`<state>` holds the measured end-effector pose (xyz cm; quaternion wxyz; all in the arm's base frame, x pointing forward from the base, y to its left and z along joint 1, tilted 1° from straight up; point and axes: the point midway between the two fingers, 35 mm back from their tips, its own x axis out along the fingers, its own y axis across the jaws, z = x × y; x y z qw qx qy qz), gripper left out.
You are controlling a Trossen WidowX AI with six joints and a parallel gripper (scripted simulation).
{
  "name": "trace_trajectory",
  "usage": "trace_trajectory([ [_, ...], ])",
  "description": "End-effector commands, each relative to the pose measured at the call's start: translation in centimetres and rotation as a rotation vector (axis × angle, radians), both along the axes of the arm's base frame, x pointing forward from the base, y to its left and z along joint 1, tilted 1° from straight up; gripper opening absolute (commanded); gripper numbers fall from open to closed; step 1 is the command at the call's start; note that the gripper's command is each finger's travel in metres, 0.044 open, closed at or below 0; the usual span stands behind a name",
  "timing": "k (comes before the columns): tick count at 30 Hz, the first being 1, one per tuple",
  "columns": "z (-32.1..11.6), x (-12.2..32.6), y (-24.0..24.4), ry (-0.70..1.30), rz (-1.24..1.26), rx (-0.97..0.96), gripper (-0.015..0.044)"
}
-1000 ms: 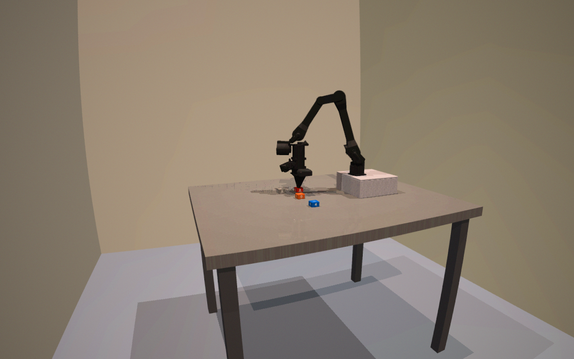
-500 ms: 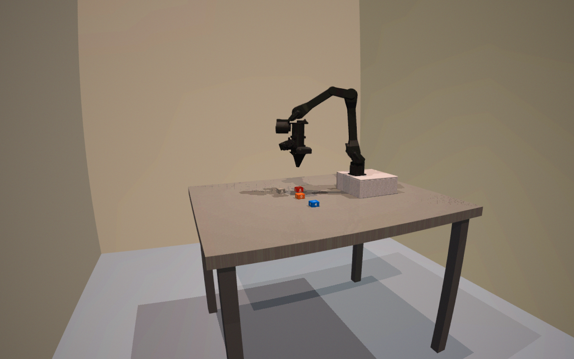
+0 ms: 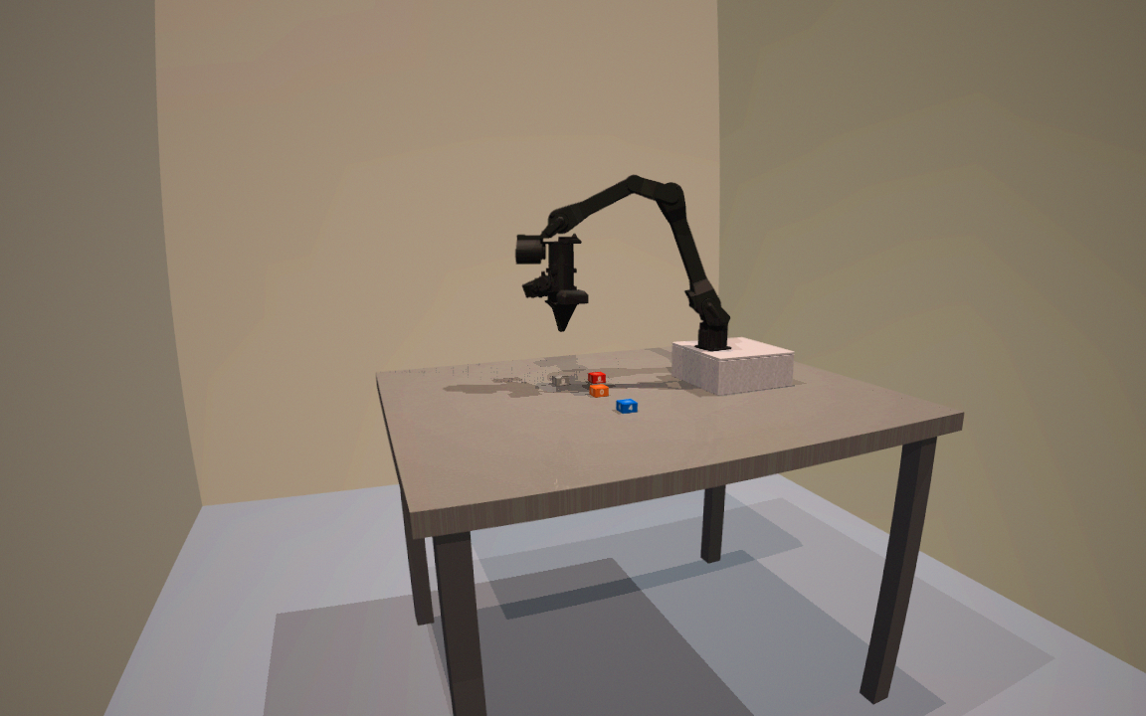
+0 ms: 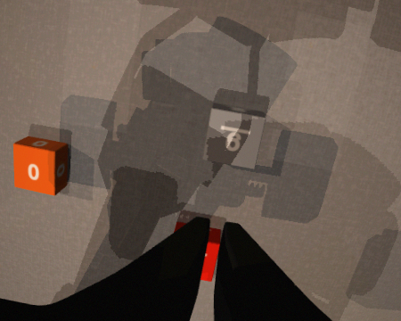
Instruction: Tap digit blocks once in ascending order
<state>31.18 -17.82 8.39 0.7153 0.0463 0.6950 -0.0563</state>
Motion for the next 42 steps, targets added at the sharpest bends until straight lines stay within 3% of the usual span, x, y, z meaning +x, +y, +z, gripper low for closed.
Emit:
trace_trajectory([
  [1,-1.5,0.6,-0.2,0.009,-0.01,0.006,0.002],
  [4,-7.0,0.7,-0.2,0.009,-0.01,0.006,0.002],
  [6,-8.3,0.6,-0.2,0.009,-0.01,0.006,0.002],
  [37,-11.3,0.6,-0.2,0.009,-0.01,0.006,0.002],
  [42,-8.3,0.6,-0.2,0.009,-0.01,0.006,0.002],
])
